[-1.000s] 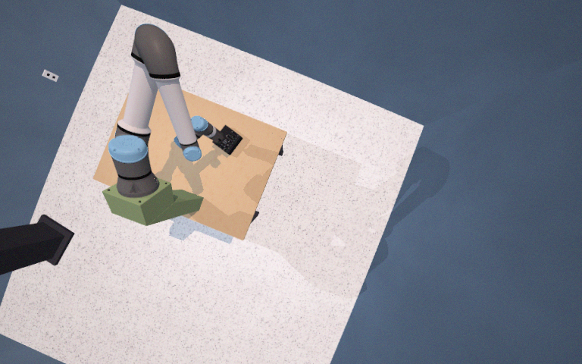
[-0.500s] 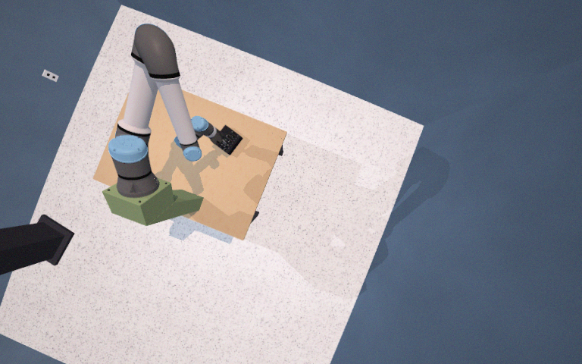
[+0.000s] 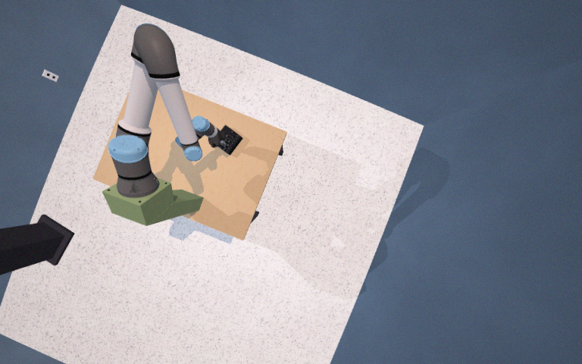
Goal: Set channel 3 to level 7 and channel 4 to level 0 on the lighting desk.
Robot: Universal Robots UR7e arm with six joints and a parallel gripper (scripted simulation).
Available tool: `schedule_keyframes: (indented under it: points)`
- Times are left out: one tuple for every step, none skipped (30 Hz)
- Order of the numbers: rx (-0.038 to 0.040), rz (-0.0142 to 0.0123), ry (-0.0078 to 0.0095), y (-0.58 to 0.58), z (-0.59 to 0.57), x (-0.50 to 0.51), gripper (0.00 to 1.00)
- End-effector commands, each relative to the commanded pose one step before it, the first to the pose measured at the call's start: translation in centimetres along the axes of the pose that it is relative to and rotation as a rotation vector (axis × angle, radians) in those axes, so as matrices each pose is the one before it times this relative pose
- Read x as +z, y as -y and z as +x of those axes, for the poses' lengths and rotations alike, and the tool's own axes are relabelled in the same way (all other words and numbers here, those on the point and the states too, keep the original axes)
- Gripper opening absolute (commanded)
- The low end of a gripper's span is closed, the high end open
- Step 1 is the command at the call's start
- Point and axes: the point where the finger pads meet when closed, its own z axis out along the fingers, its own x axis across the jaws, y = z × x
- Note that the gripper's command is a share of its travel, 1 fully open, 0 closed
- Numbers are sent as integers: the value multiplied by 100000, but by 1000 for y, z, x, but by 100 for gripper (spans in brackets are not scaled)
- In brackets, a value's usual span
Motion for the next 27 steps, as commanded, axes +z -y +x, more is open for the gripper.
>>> schedule_keyframes:
  points:
    - [20201,302,1168,7,40,-40,0]
    - [4021,1,-1,3,52,5,0]
    - [4085,1,-1,2,53,5,0]
    - [4145,1,-1,-1,54,6,0]
    - [4202,1,-1,-3,54,6,0]
    - [4255,1,-1,-5,55,5,0]
    - [4304,1,-1,-7,56,5,0]
    - [4349,1,-1,-10,57,5,0]
    - [4390,1,-1,-12,57,5,0]
    - [4426,1,-1,-14,58,5,0]
    - [4459,1,0,-17,59,5,0]
    - [0,0,0,0,0,0,0]
    - [0,0,0,0,0,0,0]
    - [4487,0,0,-19,60,5,0]
    - [4511,0,0,-22,62,5,0]
    - [4531,0,0,-24,63,5,0]
    - [4546,0,0,-26,64,5,0]
    - [4557,0,0,-29,65,5,0]
    - [4564,0,0,-31,67,5,0]
    - [4566,0,0,-33,68,5,0]
    - [4564,0,0,-35,69,5,0]
    - [4557,0,0,-37,71,5,0]
    - [4163,12,-26,-39,72,5,0]
    - [4228,10,-21,-41,73,5,0]
    - [4256,9,-18,-43,75,4,0]
    - [4264,9,-16,-45,76,4,0]
    - [4266,8,-14,-46,77,4,0]
